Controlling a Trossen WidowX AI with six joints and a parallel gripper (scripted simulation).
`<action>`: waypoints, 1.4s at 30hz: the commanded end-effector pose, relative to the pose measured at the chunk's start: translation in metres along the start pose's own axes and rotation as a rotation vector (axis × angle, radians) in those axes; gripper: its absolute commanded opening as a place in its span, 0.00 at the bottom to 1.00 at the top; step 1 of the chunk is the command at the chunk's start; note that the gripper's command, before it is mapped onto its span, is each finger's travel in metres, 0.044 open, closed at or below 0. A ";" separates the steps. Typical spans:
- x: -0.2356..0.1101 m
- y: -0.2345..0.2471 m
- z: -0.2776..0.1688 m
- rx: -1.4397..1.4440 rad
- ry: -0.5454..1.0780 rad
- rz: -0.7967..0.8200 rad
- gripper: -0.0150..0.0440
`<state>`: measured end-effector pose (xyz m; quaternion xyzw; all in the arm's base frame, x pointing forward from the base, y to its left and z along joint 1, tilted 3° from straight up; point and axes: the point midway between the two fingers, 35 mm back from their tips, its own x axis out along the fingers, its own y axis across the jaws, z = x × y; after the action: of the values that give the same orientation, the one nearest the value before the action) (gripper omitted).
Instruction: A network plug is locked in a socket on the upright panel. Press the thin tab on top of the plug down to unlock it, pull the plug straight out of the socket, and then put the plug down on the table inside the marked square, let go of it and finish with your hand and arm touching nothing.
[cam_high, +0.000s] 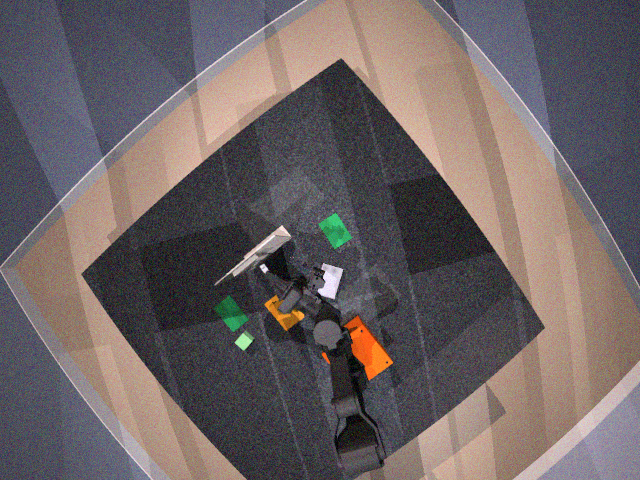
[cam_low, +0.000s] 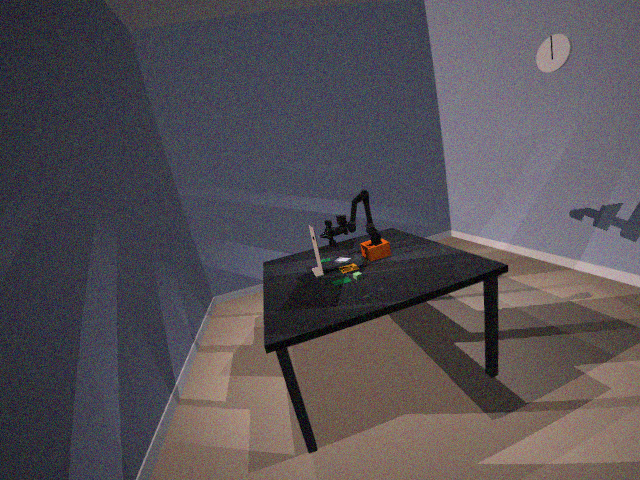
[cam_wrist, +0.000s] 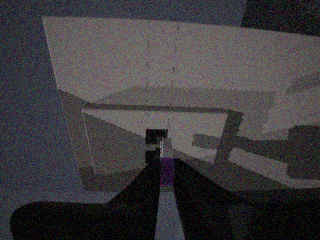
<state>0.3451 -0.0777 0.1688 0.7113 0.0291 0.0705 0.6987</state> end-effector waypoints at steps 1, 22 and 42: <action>-0.003 0.002 -0.001 -0.001 0.006 0.006 0.25; -0.018 0.002 -0.002 -0.001 0.006 0.004 0.25; -0.033 0.001 -0.003 -0.001 0.006 0.003 0.25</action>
<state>0.3149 -0.0804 0.1667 0.7114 0.0297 0.0699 0.6987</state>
